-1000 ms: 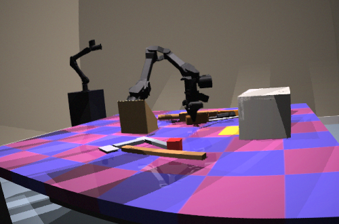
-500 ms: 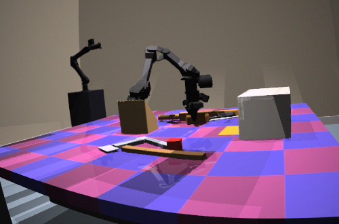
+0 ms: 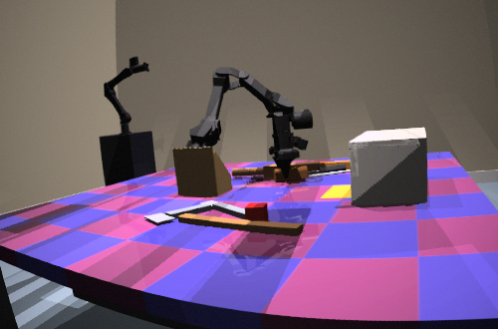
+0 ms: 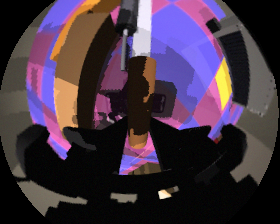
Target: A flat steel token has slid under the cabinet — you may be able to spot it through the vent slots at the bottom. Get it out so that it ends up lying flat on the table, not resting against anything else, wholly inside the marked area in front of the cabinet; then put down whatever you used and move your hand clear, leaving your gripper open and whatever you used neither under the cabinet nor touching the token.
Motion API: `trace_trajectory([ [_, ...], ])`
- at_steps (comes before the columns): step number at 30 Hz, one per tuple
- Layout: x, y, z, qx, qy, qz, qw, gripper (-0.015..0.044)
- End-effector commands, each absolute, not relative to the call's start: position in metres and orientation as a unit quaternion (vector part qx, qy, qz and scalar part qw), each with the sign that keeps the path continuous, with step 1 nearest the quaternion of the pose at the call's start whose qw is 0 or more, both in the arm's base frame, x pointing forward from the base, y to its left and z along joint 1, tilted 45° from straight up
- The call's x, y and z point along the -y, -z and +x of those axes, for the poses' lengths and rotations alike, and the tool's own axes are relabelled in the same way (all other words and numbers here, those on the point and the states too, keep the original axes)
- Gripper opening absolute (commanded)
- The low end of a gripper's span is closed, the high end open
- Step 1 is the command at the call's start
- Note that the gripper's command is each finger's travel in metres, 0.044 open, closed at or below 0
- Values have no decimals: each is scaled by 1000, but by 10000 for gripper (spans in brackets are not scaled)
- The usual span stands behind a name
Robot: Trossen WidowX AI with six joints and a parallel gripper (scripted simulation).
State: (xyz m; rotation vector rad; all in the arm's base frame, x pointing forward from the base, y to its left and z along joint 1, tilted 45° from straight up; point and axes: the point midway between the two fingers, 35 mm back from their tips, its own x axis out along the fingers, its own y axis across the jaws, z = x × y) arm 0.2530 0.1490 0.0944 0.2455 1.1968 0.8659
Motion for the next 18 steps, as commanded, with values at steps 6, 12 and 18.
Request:
trace_trajectory([
  [6,-152,-99,254,-544,-391,118,733,0],
  [12,-152,-99,254,-553,-378,135,730,0],
  [18,-152,-99,254,-562,-365,152,726,0],
])
